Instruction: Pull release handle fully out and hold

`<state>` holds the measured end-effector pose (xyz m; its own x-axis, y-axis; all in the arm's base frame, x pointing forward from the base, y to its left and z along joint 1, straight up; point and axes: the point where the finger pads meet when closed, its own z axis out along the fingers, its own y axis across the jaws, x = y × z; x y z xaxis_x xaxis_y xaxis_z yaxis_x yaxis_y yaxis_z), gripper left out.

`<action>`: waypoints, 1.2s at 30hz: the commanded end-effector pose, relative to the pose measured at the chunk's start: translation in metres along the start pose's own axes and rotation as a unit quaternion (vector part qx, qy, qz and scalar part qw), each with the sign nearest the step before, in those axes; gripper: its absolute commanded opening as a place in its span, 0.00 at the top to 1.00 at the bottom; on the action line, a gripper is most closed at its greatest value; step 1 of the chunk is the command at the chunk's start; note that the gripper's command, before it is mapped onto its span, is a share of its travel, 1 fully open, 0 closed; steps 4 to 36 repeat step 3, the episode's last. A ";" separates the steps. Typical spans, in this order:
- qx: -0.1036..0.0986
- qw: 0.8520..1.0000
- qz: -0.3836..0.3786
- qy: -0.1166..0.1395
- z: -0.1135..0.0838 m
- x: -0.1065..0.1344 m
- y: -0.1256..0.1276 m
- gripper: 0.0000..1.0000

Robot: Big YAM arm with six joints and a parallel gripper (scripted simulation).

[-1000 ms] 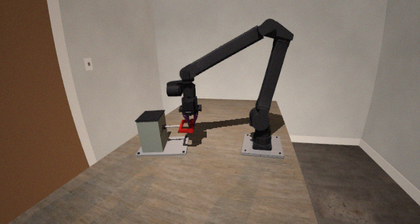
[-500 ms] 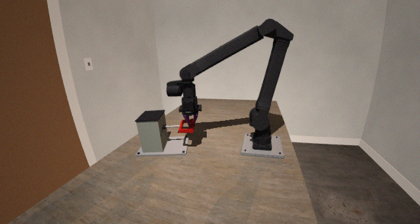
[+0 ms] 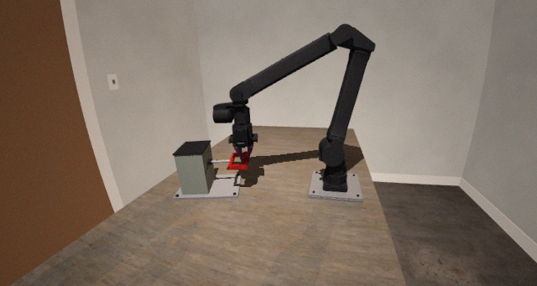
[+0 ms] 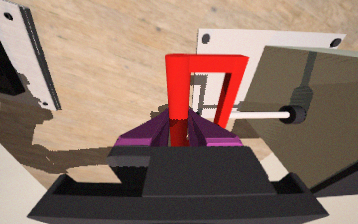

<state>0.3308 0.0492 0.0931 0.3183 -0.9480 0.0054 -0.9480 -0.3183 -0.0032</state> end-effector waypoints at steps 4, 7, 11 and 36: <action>-0.041 0.999 0.002 -0.004 -0.015 -0.001 0.045 1.00; -0.041 0.999 0.002 -0.004 -0.015 -0.001 0.045 1.00; -0.041 0.999 0.002 -0.004 -0.015 -0.001 0.045 1.00; -0.041 0.999 0.002 -0.004 -0.015 -0.001 0.045 1.00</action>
